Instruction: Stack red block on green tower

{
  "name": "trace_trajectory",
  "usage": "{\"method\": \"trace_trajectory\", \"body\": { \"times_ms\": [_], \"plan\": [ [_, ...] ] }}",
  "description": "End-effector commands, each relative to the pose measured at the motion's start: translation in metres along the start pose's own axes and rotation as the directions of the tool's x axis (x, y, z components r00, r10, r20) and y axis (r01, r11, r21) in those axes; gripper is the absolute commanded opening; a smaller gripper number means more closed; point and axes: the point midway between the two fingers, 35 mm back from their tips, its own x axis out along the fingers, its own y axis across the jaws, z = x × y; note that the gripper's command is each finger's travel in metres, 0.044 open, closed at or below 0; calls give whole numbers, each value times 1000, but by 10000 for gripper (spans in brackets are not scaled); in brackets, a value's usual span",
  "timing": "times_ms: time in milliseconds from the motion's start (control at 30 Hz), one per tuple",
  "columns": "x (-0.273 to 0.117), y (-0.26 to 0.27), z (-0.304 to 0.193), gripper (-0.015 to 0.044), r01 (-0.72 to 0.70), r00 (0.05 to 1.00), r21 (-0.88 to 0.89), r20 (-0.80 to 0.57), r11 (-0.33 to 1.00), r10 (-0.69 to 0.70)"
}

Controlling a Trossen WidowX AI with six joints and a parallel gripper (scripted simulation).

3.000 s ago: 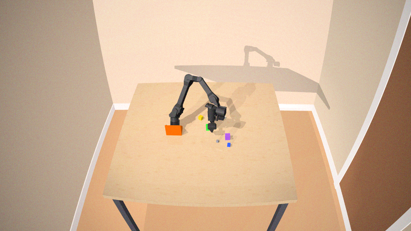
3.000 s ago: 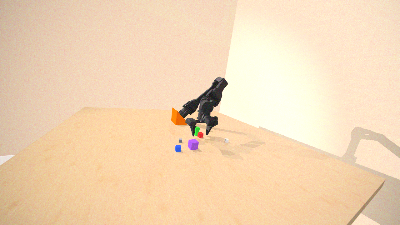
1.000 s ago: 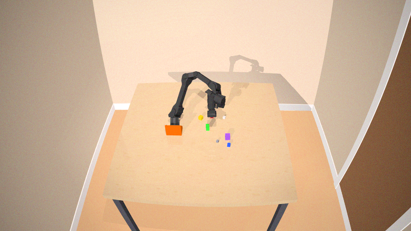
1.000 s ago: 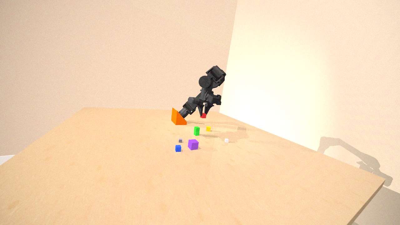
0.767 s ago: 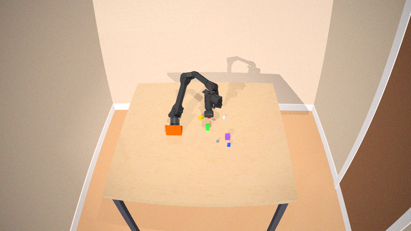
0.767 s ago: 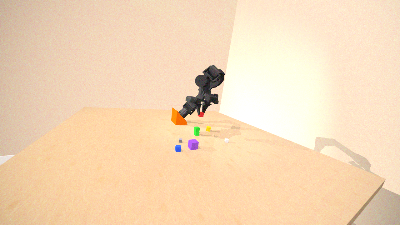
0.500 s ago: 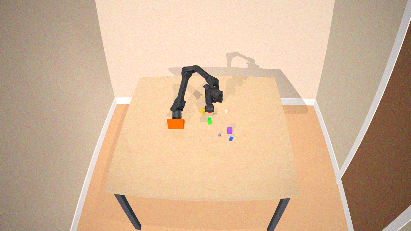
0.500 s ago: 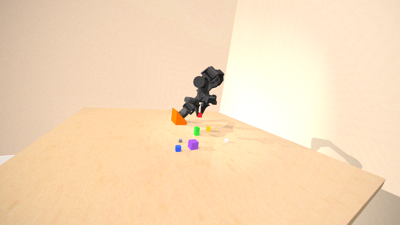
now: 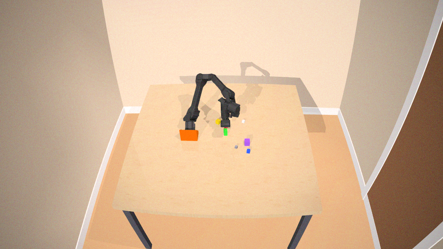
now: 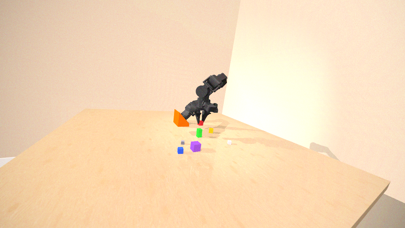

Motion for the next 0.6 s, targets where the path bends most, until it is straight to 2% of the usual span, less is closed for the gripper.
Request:
{"method": "trace_trajectory", "body": {
  "times_ms": [0, 567],
  "plan": [
    [16, 1, -1, 0, -7, 1000, 4, -5, 1000, 7],
    [25, 1, -2, 0, -7, 1000, 4, -5, 1000, 7]
  ]
}}
